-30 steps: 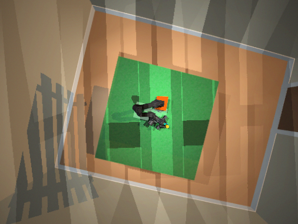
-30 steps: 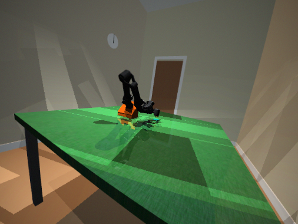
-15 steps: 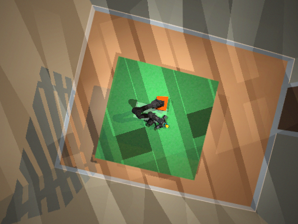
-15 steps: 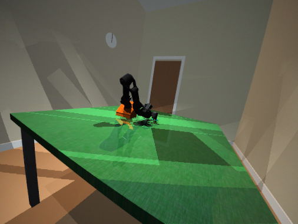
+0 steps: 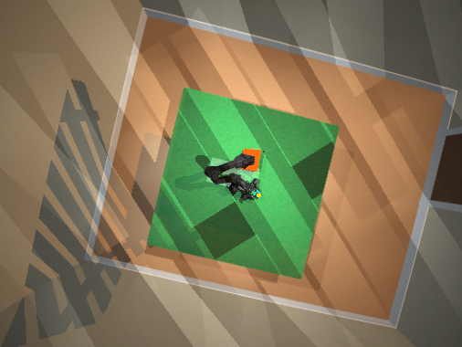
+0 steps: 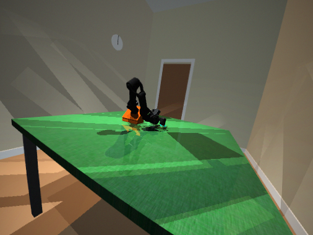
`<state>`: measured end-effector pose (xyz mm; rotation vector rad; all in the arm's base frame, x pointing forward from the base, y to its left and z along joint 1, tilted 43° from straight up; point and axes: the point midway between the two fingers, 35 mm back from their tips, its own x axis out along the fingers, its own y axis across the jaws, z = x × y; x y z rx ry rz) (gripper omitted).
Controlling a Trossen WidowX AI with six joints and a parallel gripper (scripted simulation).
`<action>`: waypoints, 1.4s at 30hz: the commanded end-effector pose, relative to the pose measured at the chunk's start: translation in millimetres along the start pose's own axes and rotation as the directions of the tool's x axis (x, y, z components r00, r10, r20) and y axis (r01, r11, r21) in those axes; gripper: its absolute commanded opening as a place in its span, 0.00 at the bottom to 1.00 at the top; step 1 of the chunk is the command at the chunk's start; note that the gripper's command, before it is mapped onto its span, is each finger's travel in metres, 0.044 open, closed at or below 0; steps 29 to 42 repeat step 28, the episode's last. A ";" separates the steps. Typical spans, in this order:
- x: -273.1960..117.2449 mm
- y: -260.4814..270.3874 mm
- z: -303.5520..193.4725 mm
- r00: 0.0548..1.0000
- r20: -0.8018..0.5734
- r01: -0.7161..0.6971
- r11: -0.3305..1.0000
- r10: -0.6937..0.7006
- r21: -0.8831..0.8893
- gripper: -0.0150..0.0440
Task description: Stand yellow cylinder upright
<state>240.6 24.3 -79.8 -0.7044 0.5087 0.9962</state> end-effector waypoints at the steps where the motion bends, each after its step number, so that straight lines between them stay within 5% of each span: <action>1: 0.0 -0.5 0.2 1.000 0.003 0.002 1.000 -0.002 -0.005 0.83; 4: 0.0 -0.5 0.2 1.000 0.003 0.002 1.000 -0.002 -0.005 0.93; 28: -9.6 -1.5 87.7 1.000 0.012 0.006 1.000 -0.006 -0.010 0.93; 42: -9.6 -1.5 87.7 1.000 0.012 0.006 1.000 -0.006 -0.010 0.93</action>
